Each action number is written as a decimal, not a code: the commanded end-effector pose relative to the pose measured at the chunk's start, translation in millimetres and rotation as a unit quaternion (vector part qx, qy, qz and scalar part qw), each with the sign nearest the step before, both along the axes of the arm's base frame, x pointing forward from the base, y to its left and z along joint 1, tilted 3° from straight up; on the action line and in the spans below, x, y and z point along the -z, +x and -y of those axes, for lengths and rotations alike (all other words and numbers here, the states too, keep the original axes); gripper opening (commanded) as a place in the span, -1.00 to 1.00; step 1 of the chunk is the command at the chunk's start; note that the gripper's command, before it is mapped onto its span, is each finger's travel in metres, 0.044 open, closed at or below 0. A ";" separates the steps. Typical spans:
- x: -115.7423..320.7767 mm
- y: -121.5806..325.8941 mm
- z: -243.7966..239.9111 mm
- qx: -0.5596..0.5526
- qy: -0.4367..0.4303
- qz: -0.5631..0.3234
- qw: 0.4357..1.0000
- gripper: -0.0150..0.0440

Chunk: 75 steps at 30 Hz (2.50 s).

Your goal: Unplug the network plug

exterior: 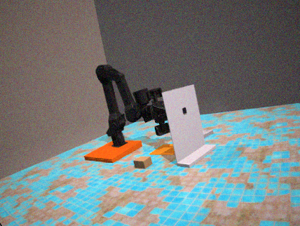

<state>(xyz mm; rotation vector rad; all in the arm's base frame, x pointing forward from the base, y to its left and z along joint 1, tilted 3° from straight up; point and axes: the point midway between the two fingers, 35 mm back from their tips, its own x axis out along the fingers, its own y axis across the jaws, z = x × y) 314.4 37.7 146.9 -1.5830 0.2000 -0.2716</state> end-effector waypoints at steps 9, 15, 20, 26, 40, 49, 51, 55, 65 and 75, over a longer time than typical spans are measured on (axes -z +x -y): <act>1.8 -9.4 -0.9 0.002 -0.003 -0.003 1.000 -0.49; -5.5 -6.3 -1.8 0.000 0.000 0.000 1.000 -0.49; -12.1 -7.5 -1.7 0.000 0.000 -0.001 1.000 -0.49; -20.0 -9.4 -1.2 0.001 -0.001 -0.001 1.000 -0.49; -38.1 -16.3 1.1 0.001 -0.002 -0.002 1.000 -0.49; -49.3 -22.4 3.5 0.002 -0.002 -0.002 1.000 -0.49; -51.7 -23.9 4.2 0.002 -0.002 -0.002 1.000 -0.49; -56.4 -27.1 5.6 0.002 -0.003 -0.003 1.000 -0.49; -50.0 -22.5 1.5 -0.019 -0.020 -0.039 0.999 -0.49; -26.2 -13.2 -7.0 -0.065 -0.045 -0.126 0.989 -0.49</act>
